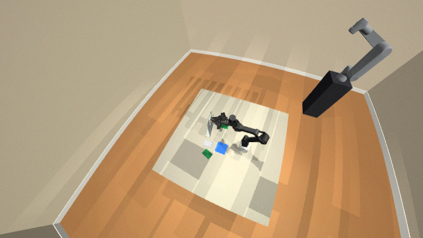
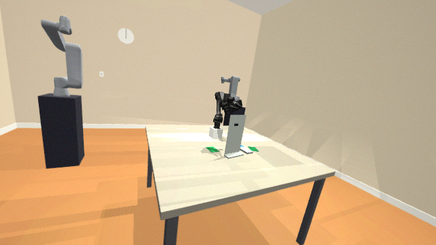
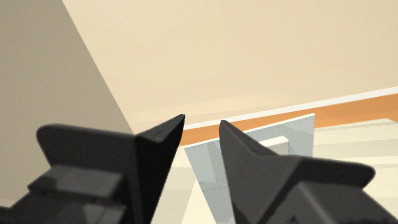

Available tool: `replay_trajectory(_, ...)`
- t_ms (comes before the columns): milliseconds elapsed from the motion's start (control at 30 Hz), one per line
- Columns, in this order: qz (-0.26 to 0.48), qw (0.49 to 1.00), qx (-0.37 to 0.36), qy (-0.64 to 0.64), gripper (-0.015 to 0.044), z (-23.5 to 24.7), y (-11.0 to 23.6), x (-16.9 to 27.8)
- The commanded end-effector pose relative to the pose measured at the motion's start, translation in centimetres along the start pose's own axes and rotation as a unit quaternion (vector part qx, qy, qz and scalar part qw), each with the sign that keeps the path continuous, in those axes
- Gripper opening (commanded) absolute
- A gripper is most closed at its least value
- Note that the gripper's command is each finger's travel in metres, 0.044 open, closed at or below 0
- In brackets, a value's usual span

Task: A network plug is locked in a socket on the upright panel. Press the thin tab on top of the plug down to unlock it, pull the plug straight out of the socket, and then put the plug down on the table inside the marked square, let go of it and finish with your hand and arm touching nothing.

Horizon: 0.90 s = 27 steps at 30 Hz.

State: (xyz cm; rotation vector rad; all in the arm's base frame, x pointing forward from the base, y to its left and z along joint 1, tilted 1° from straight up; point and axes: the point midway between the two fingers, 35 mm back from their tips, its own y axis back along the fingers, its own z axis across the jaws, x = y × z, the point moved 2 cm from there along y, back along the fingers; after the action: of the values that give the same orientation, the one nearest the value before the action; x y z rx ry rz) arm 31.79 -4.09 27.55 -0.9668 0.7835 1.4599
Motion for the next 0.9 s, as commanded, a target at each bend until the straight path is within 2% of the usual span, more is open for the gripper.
replay_trajectory(0, 0.011, 0.999, -0.009, -0.051, 0.0156, -1.6, 0.1, 0.8)
replay_trajectory(433, 0.049, 0.972, -0.037, -0.228, 0.0156, -6.3, 2.3, 3.4)
replay_trajectory(867, 0.096, 0.909, -0.051, -0.401, 0.0156, -9.6, 6.3, 6.1)
